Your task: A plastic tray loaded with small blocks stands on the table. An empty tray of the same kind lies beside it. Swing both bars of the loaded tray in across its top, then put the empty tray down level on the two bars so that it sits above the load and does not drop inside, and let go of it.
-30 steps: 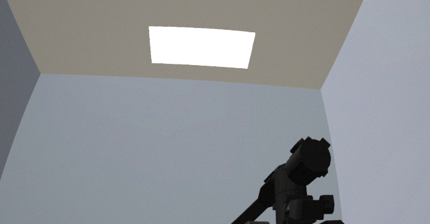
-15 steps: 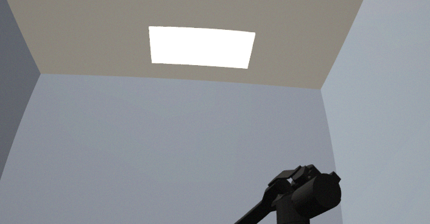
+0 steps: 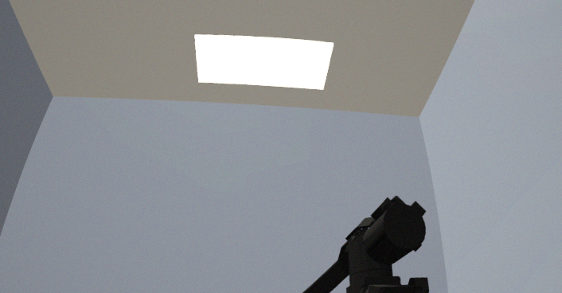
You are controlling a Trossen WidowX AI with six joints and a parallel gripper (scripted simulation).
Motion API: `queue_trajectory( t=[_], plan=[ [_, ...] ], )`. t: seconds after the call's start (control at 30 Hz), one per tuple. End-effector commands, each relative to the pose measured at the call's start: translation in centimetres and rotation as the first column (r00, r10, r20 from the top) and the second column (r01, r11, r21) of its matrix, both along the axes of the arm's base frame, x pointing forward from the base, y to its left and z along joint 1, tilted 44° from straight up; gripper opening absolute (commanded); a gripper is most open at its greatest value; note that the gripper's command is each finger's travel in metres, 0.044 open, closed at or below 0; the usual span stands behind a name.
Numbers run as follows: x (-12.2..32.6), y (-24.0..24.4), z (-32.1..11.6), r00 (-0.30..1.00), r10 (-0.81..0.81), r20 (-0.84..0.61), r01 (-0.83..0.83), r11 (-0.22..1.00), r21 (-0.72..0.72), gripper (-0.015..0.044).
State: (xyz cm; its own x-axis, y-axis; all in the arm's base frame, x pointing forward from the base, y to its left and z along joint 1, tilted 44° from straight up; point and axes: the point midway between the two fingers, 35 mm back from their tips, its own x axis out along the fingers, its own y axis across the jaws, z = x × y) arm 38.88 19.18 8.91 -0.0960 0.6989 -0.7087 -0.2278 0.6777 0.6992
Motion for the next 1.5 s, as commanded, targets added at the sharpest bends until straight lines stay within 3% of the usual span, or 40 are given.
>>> queue_trajectory(
  t=[0.0, 0.5, 0.9, 1.47],
  plan=[
    [0.6, -1.4, -0.9, 1.0, -0.006, 0.0, 0.006, 1.0, -0.014, 0.0083],
    [1.4, -3.1, -5.5, 1.0, -0.006, 0.001, 0.006, 1.0, -0.015, 0.0083],
    [1.9, -6.0, -1.7, 1.0, -0.006, 0.001, 0.006, 1.0, -0.016, 0.0083],
    [1.9, -5.8, -2.6, 1.0, -0.014, -0.009, 0.014, 1.0, -0.022, 0.0083]
  ],
)
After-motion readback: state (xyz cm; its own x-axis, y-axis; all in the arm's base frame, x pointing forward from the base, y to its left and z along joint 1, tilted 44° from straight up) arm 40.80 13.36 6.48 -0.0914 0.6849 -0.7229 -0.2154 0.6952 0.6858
